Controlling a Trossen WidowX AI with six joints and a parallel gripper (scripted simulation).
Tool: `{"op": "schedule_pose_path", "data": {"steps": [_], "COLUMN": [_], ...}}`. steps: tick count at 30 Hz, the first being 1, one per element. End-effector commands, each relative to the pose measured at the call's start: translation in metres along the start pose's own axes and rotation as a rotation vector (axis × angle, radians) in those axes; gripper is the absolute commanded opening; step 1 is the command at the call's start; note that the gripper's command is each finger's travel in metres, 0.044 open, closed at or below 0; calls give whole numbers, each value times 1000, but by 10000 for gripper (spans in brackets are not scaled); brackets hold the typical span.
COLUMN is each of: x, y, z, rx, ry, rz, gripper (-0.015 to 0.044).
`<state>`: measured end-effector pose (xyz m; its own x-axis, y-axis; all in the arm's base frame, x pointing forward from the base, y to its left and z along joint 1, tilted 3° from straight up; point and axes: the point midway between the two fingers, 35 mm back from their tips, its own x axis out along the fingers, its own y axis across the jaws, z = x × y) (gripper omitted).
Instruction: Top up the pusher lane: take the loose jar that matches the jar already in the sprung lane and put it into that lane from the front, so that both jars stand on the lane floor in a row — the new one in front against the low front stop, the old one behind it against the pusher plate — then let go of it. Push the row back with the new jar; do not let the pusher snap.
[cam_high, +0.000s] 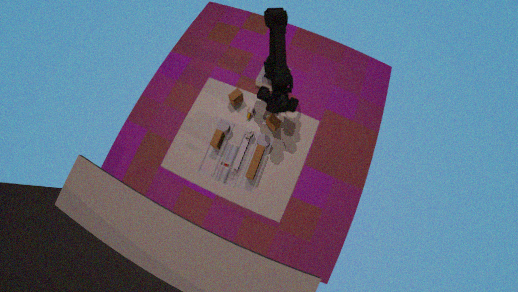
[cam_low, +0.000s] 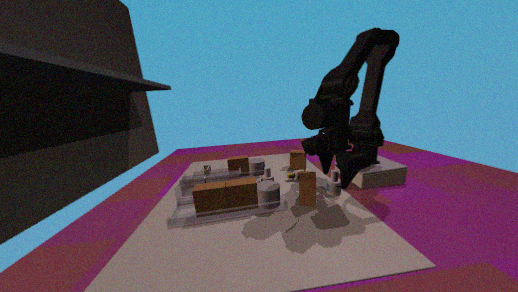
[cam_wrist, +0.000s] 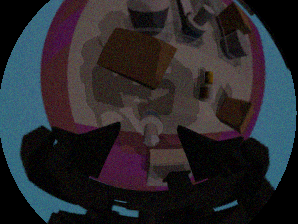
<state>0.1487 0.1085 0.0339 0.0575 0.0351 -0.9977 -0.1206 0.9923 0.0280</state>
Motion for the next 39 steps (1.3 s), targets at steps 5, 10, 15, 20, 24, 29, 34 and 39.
{"op": "schedule_pose_path", "data": {"steps": [5, 10, 15, 20, 24, 29, 34, 39], "x": [14, 17, 17, 17, 17, 9, -16, -42], "y": [-2, -2, -2, -2, -2, -1, 1, 2], "z": [-2, -2, -2, -2, -2, -1, 3, 3], "rx": [3, 3, 3, 3, 3, 3, 3, 3], "ry": [5, 5, 5, 5, 5, 5, 5, 5], "rz": [-6, -6, -6, -6, -6, -6, -6, -6], "gripper": [440, 387, 256, 164, 138, 26, 0, 0]}}
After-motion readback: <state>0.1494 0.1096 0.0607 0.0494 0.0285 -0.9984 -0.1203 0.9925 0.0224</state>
